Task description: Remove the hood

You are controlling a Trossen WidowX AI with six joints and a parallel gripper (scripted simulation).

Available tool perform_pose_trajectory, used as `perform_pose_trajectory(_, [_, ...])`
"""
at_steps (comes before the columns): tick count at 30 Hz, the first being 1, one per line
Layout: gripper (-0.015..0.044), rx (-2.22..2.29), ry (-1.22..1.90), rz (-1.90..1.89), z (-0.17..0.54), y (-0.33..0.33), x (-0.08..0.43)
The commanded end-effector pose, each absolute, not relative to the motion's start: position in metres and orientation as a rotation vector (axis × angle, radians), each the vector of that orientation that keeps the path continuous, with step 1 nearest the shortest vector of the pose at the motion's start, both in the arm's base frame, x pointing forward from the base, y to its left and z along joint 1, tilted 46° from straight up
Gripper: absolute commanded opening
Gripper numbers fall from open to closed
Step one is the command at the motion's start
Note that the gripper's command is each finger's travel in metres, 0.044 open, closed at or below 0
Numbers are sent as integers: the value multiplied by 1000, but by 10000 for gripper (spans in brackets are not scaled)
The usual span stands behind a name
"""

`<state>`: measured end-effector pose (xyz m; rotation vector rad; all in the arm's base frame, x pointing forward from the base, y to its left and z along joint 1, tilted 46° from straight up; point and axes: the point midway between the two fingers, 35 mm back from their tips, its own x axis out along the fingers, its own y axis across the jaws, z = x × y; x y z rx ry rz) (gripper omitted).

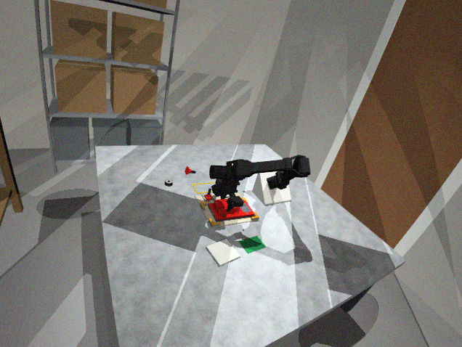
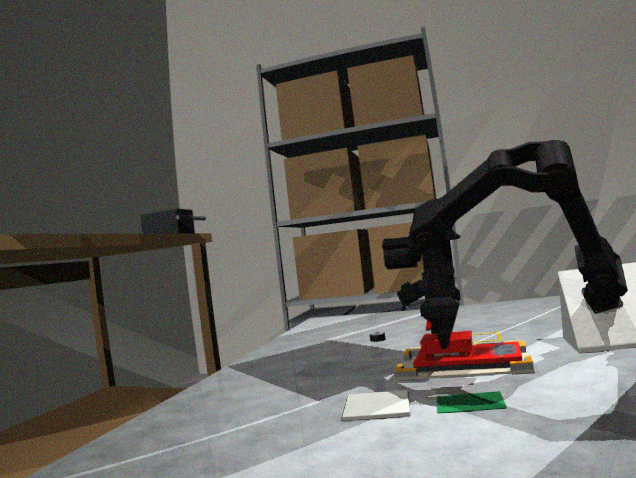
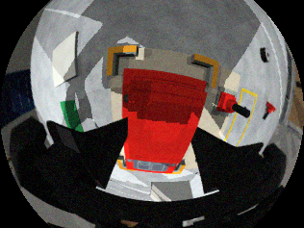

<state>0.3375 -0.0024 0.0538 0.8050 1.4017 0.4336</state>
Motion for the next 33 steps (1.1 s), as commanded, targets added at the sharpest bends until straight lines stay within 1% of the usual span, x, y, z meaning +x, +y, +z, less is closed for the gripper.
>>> perform_pose_trajectory(1, [0, 799, 1396, 431, 57, -6, 339])
perform_pose_trajectory(24, [0, 799, 1397, 431, 67, -17, 336])
perform_pose_trajectory(33, [0, 798, 1397, 429, 88, -38, 332])
